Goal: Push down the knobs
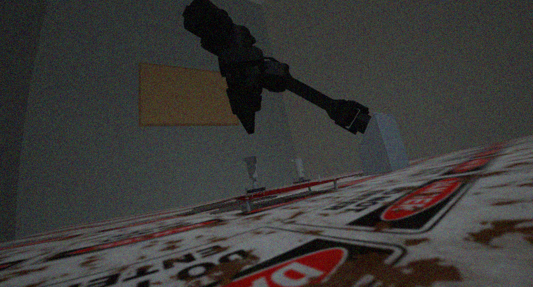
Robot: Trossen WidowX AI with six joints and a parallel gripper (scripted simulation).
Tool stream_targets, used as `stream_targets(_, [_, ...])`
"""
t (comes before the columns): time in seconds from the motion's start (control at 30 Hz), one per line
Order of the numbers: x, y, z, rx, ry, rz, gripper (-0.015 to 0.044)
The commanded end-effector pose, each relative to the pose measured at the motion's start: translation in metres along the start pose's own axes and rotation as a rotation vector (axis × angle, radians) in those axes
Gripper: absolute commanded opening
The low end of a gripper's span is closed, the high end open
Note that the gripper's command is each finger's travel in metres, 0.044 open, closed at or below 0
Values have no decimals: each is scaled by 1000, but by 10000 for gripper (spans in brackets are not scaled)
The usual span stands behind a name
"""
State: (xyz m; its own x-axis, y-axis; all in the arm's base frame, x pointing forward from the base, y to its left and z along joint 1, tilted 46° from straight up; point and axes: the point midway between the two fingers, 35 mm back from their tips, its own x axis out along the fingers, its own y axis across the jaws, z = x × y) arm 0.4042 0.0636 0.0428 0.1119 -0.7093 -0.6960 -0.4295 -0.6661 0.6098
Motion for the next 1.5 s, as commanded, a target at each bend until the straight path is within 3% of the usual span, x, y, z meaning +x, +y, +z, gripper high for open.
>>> stream_targets(0.0, [-1, -2, -2, -137, -7, 0, 0])
stream_targets(0.33, [-5, -4, -9, -462, -12, 0, 0])
stream_targets(1.47, [35, -4, -8, -467, -11, 2, 0])
